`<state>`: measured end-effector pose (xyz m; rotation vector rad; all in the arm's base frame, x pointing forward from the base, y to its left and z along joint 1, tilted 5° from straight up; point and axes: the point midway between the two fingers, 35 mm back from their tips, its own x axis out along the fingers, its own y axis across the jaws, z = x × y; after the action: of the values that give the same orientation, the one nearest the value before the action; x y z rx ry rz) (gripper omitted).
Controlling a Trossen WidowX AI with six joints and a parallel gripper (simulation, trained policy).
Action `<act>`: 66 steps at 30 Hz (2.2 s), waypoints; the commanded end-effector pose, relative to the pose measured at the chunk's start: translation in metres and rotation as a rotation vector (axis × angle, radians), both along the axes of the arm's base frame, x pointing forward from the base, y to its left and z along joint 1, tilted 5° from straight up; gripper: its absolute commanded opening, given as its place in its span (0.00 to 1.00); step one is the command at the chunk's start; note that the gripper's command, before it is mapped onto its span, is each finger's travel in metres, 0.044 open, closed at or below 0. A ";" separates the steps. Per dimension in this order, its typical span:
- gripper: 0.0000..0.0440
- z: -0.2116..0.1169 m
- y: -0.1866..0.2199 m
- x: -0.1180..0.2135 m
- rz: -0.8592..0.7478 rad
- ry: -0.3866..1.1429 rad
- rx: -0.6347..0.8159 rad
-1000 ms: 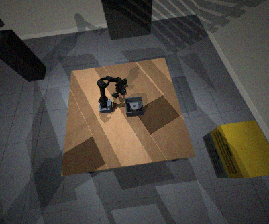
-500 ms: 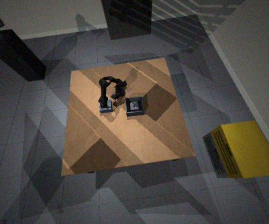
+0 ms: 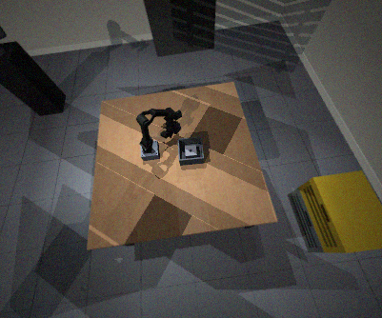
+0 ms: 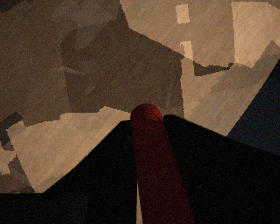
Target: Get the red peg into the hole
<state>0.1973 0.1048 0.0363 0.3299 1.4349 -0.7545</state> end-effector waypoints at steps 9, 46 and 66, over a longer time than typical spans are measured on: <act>0.00 0.054 -0.014 0.032 -0.044 -0.109 -0.017; 0.00 0.054 -0.142 0.136 -0.192 -0.229 0.012; 0.44 0.020 -0.159 0.151 -0.067 -0.150 0.112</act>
<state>0.3393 -0.0519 0.0567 0.5069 1.3380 -0.7062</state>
